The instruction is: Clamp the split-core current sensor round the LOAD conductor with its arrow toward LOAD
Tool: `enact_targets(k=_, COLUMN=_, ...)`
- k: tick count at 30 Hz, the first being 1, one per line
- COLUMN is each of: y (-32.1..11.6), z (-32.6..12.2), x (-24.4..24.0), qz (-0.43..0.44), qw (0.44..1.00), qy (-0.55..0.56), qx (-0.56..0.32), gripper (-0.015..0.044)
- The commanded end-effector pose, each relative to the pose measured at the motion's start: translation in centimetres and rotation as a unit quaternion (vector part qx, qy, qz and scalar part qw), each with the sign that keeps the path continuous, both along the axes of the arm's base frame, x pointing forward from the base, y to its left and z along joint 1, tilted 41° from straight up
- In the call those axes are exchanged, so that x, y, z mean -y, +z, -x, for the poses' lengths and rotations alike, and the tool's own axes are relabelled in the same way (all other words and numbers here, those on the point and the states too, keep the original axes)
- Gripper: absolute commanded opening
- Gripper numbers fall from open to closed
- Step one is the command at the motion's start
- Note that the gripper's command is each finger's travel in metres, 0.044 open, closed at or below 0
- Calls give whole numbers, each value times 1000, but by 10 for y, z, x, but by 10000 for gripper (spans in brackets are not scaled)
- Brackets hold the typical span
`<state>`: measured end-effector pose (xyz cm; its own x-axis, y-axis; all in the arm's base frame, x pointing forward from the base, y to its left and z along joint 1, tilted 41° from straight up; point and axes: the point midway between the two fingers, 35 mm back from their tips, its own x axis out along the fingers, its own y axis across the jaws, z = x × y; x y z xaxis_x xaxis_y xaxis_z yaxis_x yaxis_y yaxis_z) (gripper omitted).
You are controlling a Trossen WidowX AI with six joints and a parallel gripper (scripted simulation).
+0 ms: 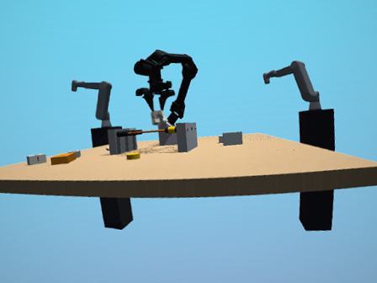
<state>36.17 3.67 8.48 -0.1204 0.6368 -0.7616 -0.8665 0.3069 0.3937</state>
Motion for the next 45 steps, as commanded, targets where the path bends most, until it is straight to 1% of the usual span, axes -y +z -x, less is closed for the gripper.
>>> enact_targets(k=1, y=-1, z=-16, x=-3, qz=-10, qw=997, qy=51, qx=50, gripper=0)
enact_targets(k=13, y=-14, z=-53, x=-14, qz=-33, qw=966, qy=193, qx=170, gripper=0)
enact_targets(k=45, y=-48, z=-49, x=-44, qz=-34, qw=965, qy=195, qx=172, gripper=0)
